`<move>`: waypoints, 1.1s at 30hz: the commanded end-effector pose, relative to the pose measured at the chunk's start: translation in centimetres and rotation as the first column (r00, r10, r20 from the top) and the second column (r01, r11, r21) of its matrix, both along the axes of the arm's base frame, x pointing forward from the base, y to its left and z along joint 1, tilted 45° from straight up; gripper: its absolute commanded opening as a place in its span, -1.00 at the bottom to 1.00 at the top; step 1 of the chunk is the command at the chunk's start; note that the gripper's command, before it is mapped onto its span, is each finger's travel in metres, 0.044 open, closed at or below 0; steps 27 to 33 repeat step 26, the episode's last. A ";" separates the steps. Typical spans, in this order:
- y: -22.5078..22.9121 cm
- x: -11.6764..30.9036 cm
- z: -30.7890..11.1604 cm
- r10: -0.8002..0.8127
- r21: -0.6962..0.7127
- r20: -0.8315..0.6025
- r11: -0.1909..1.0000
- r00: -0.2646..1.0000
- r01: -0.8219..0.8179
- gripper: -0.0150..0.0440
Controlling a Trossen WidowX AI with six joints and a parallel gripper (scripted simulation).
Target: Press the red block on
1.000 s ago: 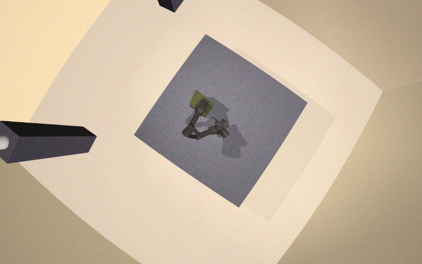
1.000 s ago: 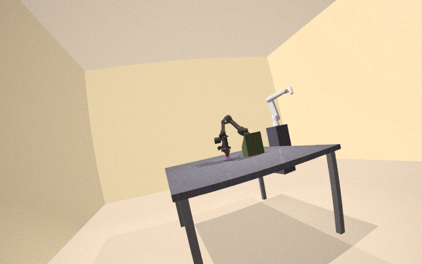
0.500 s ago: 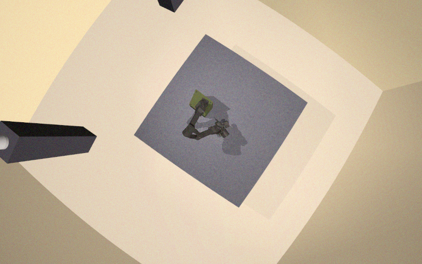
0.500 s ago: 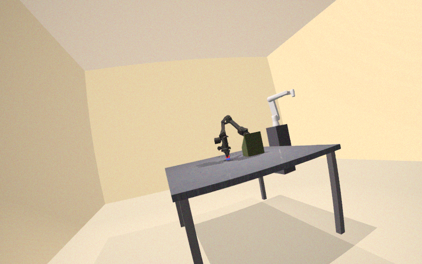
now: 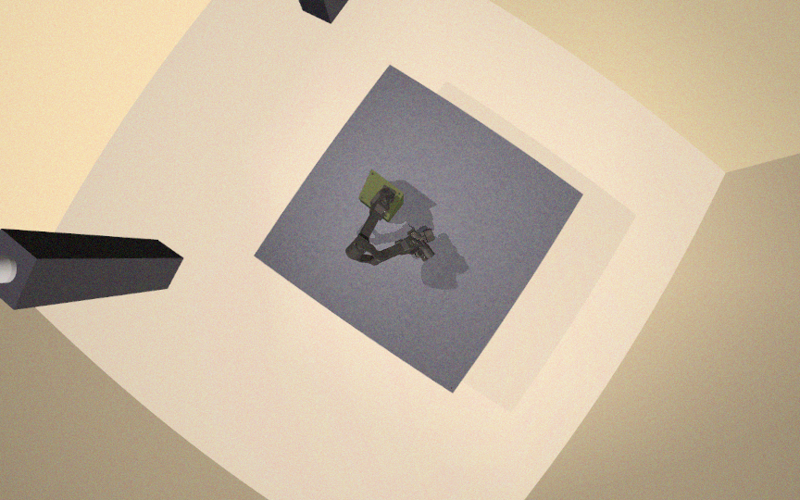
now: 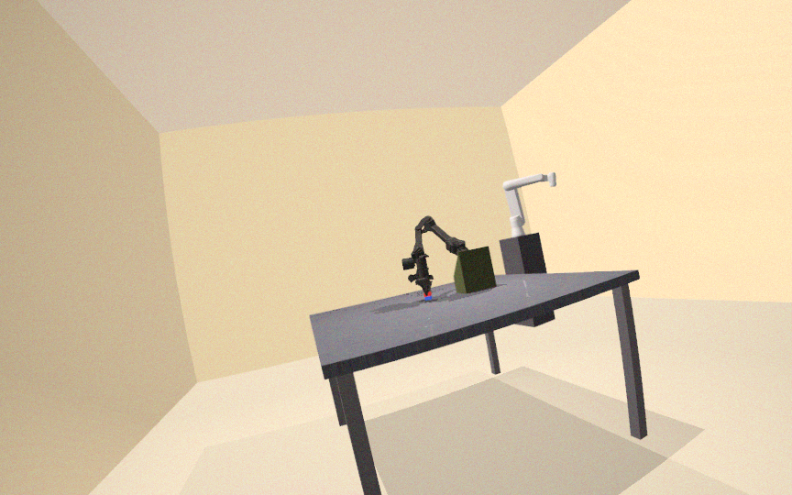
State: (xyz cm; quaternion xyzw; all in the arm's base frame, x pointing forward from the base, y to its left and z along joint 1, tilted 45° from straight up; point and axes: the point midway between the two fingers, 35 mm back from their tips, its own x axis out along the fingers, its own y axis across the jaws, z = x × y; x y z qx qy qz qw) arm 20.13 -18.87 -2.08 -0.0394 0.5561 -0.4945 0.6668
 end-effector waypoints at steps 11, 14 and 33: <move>5.7 1.4 5.4 -0.002 0.015 0.001 1.000 1.000 0.002 0.25; 7.2 1.2 7.2 -0.002 0.008 -0.001 1.000 1.000 0.002 0.25; 7.6 1.4 6.8 -0.002 0.008 0.000 1.000 1.000 0.002 0.25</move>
